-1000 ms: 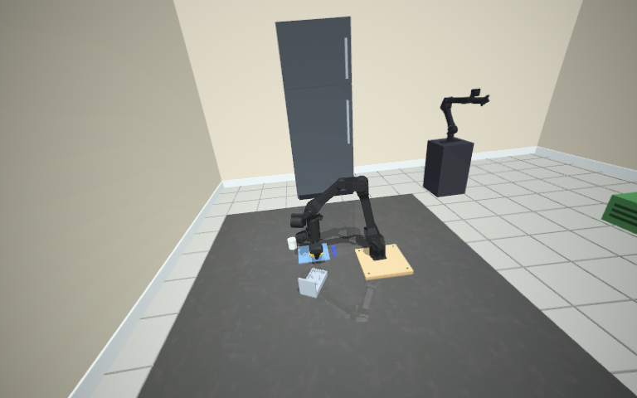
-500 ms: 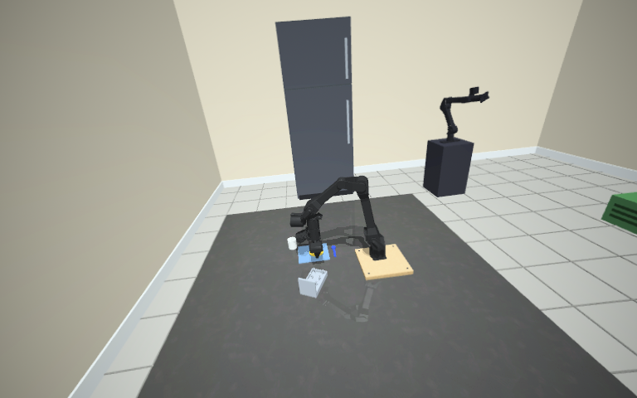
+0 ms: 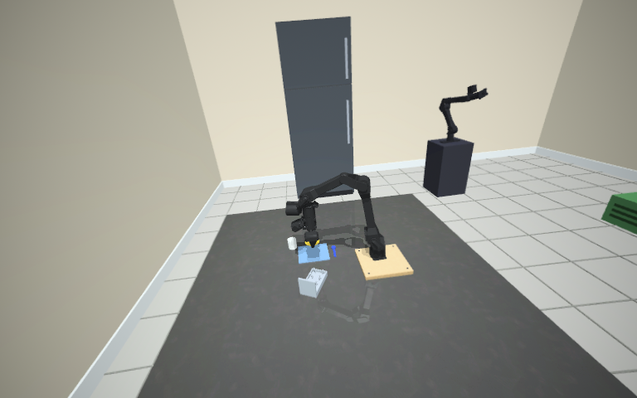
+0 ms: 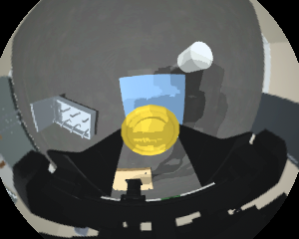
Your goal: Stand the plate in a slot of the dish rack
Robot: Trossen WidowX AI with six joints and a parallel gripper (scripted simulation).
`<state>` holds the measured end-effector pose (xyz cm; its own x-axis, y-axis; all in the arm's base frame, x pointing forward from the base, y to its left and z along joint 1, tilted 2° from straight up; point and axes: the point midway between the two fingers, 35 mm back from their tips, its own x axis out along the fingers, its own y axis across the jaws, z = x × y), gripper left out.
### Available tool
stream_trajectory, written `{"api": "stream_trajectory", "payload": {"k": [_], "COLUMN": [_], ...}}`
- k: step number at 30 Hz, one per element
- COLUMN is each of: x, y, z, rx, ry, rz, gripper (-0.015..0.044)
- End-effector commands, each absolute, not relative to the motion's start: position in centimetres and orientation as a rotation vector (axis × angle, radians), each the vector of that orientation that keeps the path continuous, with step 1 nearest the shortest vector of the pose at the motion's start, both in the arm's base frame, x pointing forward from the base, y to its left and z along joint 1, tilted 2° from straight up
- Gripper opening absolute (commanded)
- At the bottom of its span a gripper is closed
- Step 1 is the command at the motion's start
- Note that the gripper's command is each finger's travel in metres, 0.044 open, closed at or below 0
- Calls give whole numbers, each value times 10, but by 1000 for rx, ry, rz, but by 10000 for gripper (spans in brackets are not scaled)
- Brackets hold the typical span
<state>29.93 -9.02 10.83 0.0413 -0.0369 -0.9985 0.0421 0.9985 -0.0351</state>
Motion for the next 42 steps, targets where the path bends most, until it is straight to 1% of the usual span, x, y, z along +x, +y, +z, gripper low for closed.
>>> {"api": "stream_trajectory", "payload": {"k": [1,19,31,42], "x": [302,302,300,279], "y": [-91,-89,-86,7], "z": [126,188,215,211], "rx": [3,1,4,287], "ry": [1522,1525,1526,1503], "rz": [-65,-60,-62,-314], "gripper": [0,0,0,0]}}
